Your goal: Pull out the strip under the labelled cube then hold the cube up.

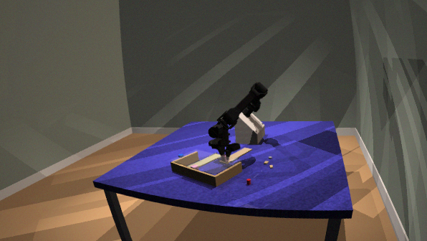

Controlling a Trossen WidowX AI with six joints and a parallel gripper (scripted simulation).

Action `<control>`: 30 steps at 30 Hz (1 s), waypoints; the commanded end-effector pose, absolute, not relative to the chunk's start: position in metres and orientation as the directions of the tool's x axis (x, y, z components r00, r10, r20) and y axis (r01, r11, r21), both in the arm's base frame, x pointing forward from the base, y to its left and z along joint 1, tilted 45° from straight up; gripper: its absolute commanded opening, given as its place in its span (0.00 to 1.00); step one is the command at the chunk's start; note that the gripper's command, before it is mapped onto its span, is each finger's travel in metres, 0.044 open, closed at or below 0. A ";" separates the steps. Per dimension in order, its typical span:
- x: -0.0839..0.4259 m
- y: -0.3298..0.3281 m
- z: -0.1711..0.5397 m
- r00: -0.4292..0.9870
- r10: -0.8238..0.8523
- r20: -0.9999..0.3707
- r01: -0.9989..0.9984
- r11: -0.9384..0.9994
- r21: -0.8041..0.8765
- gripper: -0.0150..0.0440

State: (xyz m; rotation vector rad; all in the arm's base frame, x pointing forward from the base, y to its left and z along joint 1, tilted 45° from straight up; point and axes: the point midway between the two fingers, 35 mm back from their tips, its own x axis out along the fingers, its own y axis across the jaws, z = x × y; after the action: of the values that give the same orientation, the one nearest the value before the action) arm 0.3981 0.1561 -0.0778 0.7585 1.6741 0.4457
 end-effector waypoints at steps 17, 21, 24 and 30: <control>0.349 0.118 -0.053 -0.100 0.692 -0.715 0.255 0.712 0.654 0.25; 0.338 0.116 -0.053 -0.101 0.692 -0.715 0.255 0.712 0.654 0.25; 0.328 0.114 -0.053 -0.101 0.692 -0.715 0.255 0.712 0.654 0.25; 0.307 0.110 -0.054 -0.102 0.692 -0.715 0.256 0.712 0.653 0.25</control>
State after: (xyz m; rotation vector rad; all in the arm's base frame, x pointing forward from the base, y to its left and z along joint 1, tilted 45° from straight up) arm 0.3172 0.1148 -0.0541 0.7724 1.6823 0.4411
